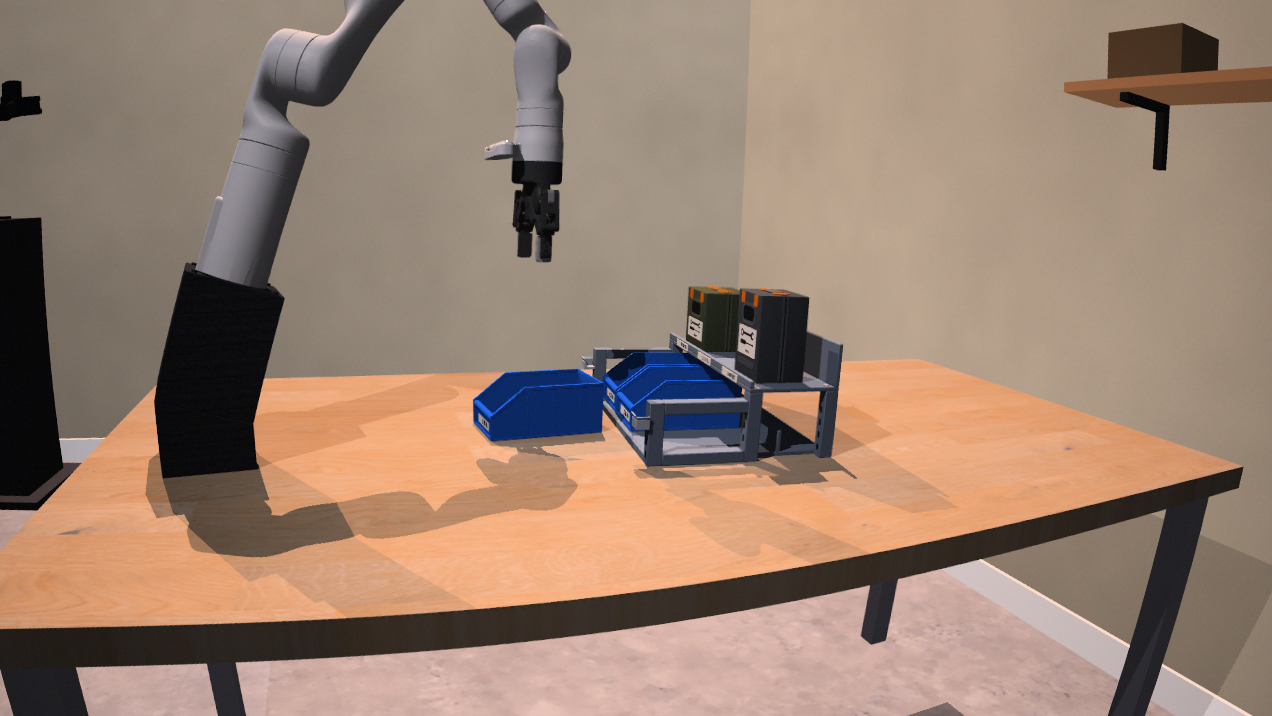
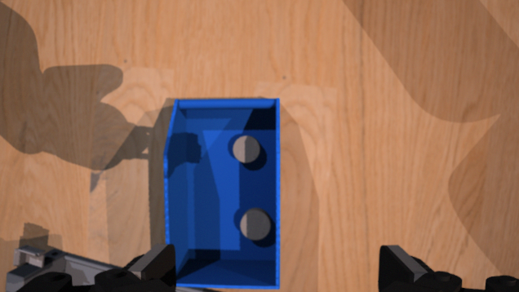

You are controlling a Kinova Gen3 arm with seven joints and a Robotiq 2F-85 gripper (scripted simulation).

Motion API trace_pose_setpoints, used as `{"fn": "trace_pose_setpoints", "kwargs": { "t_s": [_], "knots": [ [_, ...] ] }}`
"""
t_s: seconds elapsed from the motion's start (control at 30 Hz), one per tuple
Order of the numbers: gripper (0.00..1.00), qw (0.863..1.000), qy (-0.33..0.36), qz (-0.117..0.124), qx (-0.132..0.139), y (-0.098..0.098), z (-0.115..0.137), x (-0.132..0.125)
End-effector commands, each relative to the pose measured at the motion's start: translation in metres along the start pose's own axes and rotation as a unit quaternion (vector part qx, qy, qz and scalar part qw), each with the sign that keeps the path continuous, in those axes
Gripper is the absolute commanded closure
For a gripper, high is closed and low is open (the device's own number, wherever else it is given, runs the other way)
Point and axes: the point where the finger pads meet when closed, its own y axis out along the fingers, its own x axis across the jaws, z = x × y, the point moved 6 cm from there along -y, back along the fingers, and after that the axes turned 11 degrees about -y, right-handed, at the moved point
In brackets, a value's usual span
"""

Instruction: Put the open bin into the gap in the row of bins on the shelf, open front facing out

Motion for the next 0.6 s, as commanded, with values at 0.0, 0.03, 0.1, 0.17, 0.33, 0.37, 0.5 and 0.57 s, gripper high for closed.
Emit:
{"fn": "trace_pose_setpoints", "kwargs": {
  "t_s": [0.0, 0.03, 0.1, 0.17, 0.33, 0.37, 0.5, 0.57],
  "knots": [
    [0.00, 1.000, 0.000, 0.000, -0.001, -0.0004, -0.0003, 0.0001],
    [0.00, 1.000, 0.000, 0.000, -0.001, -0.0004, -0.0003, 0.0001],
    [0.00, 1.000, 0.000, 0.000, -0.001, -0.0013, -0.0003, 0.0002],
    [0.00, 1.000, 0.000, 0.000, -0.001, -0.0022, -0.0003, 0.0003],
    [0.00, 1.000, 0.000, 0.000, -0.001, -0.0026, -0.0003, 0.0004],
    [0.00, 1.000, 0.000, 0.000, -0.001, -0.0026, -0.0003, 0.0004],
    [0.00, 1.000, 0.000, 0.000, -0.001, -0.0026, -0.0003, 0.0004],
    [0.00, 1.000, 0.000, 0.000, -0.001, -0.0026, -0.0003, 0.0004]
  ]
}}
